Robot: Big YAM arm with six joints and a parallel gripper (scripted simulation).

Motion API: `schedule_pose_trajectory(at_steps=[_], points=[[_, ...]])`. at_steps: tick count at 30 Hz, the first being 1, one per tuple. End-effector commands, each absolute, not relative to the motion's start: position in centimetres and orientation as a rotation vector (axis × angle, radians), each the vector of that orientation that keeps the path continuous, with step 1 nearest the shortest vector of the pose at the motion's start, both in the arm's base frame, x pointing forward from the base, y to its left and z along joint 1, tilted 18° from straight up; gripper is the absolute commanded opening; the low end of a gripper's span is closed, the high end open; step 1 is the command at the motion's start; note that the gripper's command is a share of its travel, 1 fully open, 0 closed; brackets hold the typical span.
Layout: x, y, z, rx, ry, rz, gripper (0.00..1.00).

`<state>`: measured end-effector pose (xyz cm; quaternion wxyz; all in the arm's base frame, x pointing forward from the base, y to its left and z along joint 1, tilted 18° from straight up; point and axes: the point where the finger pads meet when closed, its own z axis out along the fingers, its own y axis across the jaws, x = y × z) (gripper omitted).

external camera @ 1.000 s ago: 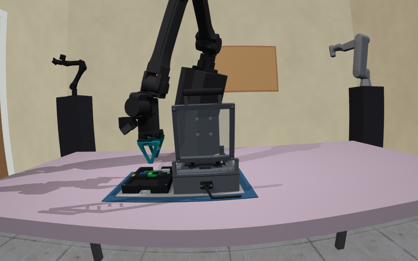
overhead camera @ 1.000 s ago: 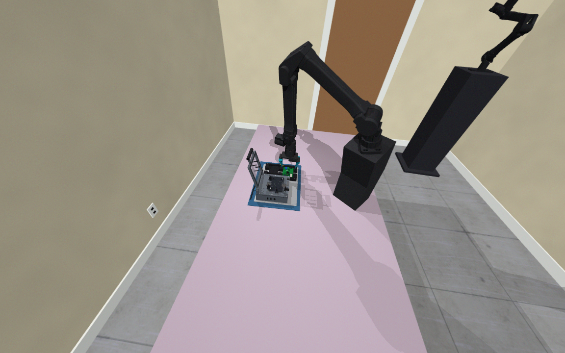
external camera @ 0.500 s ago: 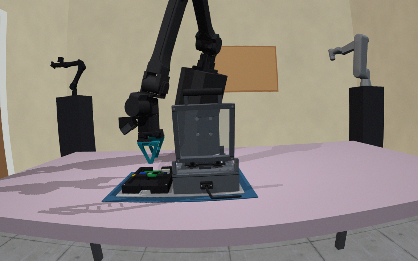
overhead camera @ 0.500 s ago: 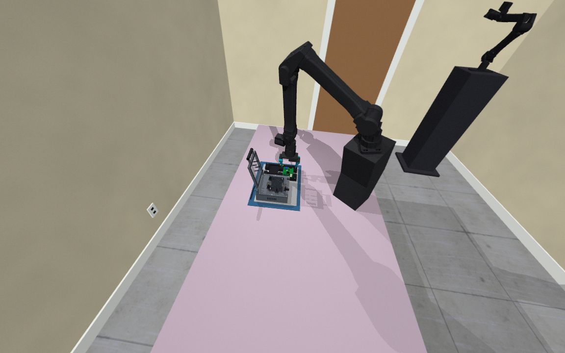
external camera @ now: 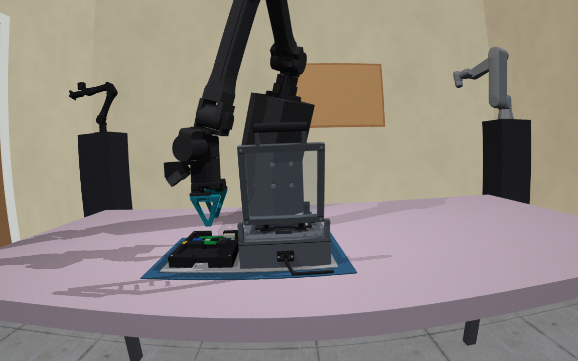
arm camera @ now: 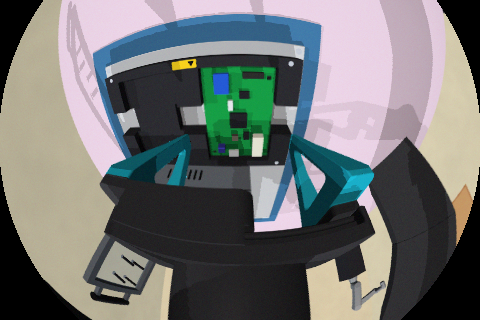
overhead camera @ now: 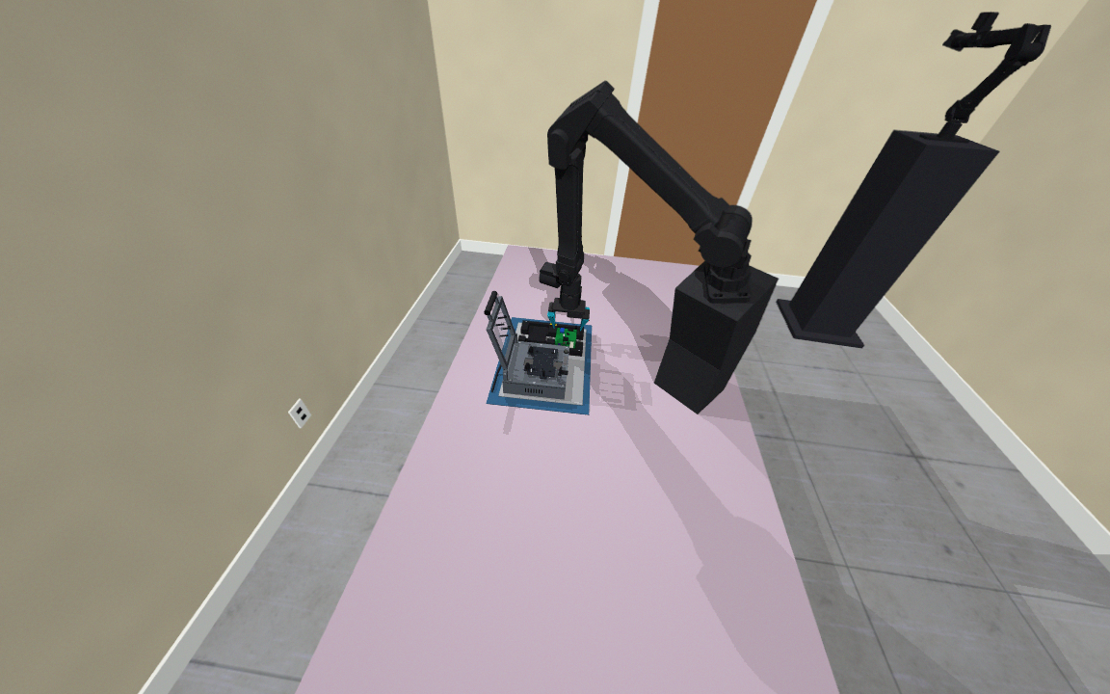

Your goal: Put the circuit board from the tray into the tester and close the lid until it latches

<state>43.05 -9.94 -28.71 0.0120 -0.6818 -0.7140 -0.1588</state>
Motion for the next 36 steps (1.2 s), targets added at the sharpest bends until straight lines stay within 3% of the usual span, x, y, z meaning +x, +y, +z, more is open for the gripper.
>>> schedule_pose_trajectory(at_steps=[1,36], points=[[43.8,-9.6,-28.8,-2.130,-2.244,-0.505,0.92],[44.5,-8.8,-31.9,-2.131,-2.240,-0.503,0.92]])
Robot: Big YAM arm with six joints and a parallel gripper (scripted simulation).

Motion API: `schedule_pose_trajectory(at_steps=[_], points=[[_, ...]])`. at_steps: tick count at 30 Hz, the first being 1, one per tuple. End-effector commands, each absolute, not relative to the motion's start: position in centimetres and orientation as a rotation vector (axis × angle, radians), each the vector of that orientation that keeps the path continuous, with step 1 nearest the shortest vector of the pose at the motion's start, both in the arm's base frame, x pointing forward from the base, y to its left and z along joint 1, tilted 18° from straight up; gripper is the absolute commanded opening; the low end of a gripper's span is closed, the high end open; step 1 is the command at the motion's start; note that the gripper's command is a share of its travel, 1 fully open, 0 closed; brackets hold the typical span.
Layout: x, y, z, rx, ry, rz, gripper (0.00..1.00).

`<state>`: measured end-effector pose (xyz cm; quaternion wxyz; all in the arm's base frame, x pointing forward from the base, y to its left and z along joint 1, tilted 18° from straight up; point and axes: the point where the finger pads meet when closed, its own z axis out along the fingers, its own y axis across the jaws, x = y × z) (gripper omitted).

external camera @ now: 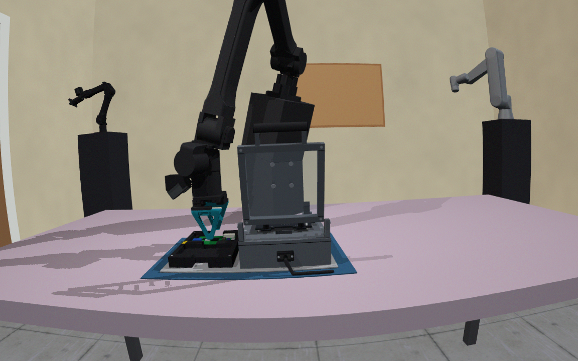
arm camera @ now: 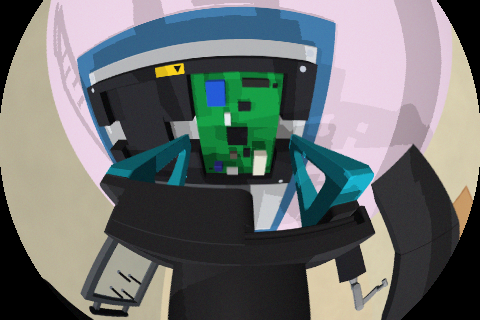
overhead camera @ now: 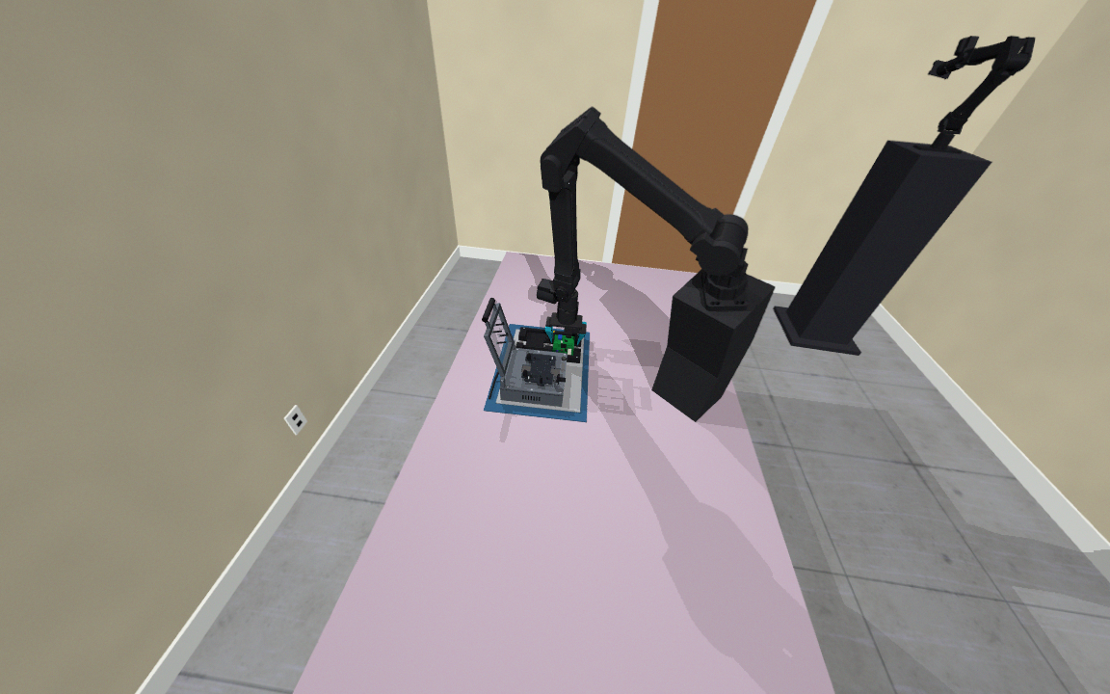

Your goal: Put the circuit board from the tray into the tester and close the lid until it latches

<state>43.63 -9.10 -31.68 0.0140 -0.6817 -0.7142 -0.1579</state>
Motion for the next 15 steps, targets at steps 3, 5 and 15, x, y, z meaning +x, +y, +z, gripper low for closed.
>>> schedule_pose_trajectory(at_steps=[3,5,15], points=[[44.79,-8.87,-31.65,-2.134,-2.244,-0.509,0.92],[44.86,-8.88,-31.61,-2.134,-2.246,-0.510,0.92],[44.74,-8.83,-31.59,-2.132,-2.246,-0.509,0.92]])
